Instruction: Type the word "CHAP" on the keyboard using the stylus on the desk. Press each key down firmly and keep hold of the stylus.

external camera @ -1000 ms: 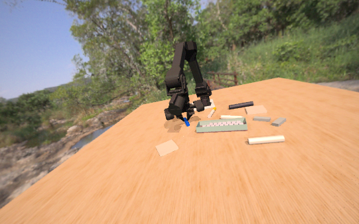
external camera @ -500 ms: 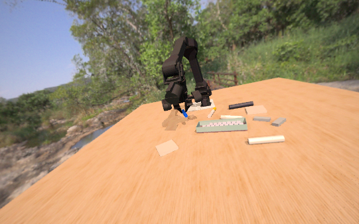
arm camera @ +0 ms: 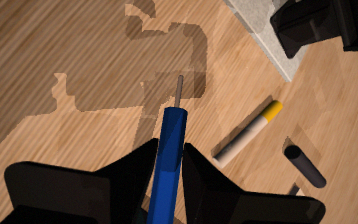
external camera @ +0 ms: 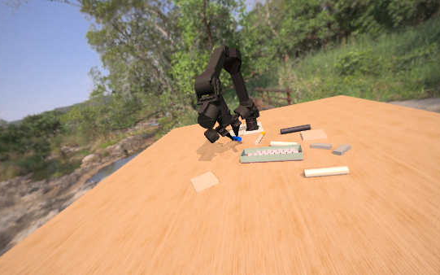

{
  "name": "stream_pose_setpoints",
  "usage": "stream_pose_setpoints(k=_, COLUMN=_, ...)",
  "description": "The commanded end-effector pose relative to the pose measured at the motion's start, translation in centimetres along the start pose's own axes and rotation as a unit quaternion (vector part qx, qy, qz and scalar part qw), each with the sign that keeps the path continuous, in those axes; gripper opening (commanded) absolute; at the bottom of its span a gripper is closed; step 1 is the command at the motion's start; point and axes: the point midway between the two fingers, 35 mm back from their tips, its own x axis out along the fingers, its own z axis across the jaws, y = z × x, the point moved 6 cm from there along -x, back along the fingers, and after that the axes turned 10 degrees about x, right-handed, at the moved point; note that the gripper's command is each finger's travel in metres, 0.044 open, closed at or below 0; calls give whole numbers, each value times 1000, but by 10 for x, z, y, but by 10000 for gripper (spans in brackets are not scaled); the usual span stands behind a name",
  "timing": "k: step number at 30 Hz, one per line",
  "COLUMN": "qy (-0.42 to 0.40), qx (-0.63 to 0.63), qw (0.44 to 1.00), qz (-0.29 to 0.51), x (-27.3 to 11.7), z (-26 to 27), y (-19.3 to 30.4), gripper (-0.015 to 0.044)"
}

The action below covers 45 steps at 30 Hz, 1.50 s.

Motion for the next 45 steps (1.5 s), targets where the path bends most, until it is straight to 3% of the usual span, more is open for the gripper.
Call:
stream_pose_setpoints(k=1, qy=45, qx=-70, qw=995, qz=47, x=-2, z=-4, y=5, gripper=0)
stream_pose_setpoints(k=16, qy=134, qx=-289, qw=914, qz=250, x=-17, z=-14, y=20, gripper=0)
stream_pose_setpoints(k=31, qy=104, qx=-446, qw=756, qz=468, x=-45, z=-16, y=30, gripper=0)
stream_pose_setpoints(k=45, qy=96, qx=-455, qw=740, qz=485, x=-33, z=-11, y=36, gripper=0)
